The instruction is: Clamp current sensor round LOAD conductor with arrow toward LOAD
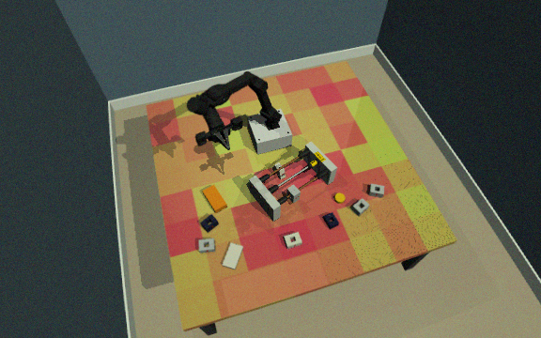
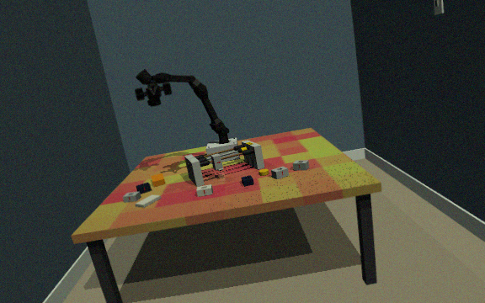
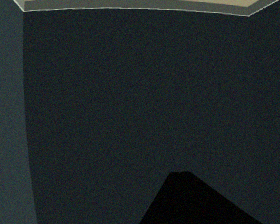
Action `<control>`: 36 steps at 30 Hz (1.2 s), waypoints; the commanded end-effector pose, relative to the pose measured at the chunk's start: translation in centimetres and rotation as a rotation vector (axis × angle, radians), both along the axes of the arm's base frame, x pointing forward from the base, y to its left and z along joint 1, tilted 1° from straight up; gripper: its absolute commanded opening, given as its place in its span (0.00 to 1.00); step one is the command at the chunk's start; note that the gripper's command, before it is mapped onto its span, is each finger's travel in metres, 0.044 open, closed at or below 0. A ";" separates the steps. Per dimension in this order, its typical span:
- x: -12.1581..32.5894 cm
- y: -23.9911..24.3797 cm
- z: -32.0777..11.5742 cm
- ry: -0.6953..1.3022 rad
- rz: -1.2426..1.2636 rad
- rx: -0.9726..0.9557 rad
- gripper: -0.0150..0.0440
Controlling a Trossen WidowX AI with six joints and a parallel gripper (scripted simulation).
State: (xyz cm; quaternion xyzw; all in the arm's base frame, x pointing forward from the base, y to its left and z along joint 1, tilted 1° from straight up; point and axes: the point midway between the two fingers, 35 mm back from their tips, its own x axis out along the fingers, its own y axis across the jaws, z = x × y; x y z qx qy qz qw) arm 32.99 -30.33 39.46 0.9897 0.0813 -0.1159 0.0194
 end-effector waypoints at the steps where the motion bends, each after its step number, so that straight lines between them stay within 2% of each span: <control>1: 0.1 0.2 0.0 -0.001 0.004 -0.019 0.30; 3: 1.2 1.7 -0.2 -0.010 0.036 -0.170 0.39; 10: 4.6 10.1 -1.2 -0.088 0.202 -0.942 0.70; 17: 5.2 14.9 -2.0 -0.150 0.280 -1.378 1.00; 36: 2.6 25.7 -4.6 -0.283 0.353 -2.457 1.00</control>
